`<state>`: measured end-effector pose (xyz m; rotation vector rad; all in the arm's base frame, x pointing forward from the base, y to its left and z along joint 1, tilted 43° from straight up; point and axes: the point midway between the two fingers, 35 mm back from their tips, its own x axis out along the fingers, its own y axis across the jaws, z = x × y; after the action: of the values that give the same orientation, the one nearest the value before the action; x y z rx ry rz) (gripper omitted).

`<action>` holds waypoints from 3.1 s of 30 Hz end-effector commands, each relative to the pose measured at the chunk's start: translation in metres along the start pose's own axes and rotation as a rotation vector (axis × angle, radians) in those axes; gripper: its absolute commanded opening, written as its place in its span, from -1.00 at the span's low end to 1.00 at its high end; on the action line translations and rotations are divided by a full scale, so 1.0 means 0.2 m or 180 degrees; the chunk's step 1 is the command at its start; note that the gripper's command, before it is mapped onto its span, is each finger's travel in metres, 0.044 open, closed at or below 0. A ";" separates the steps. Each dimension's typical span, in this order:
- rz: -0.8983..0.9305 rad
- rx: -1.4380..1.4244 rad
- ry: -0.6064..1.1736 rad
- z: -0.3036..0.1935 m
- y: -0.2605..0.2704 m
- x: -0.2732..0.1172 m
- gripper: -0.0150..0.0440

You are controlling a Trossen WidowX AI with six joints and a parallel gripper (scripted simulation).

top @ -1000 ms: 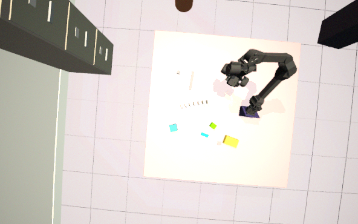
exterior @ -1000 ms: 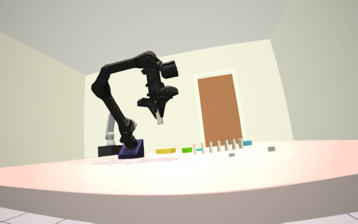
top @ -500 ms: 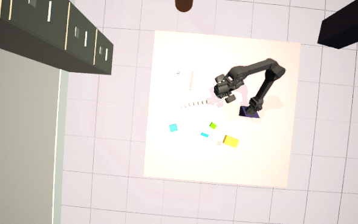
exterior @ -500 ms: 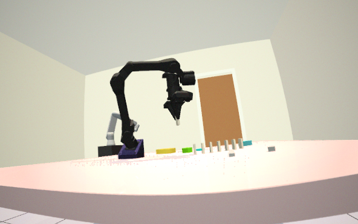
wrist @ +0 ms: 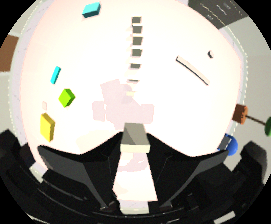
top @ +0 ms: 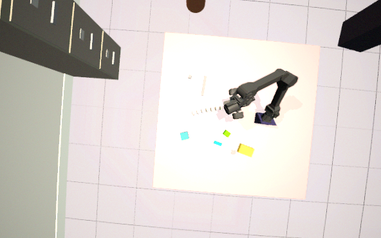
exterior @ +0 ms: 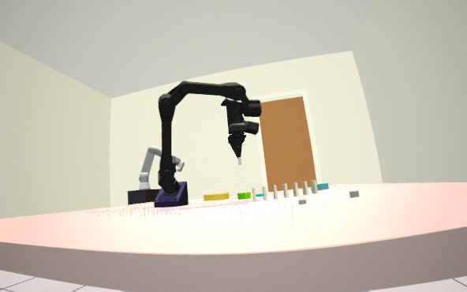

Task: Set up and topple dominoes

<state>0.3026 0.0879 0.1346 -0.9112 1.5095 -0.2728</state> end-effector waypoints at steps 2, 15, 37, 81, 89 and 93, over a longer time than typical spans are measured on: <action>0.0028 0.0045 -0.0006 0.02 0.02 0.05 -0.13; 0.0040 0.0042 -0.0015 0.05 0.02 0.35 -0.13; 0.0001 0.0055 -0.0007 0.01 0.01 0.65 -0.13; 0.0029 0.2220 0.0009 -0.06 0.02 0.13 0.29; 0.0011 0.4830 0.0009 -0.17 0.02 0.30 -0.42; 0.0009 0.5047 0.0008 -0.18 0.02 0.31 -0.49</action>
<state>0.2848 0.0557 0.1018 -0.0457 1.1309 -0.9625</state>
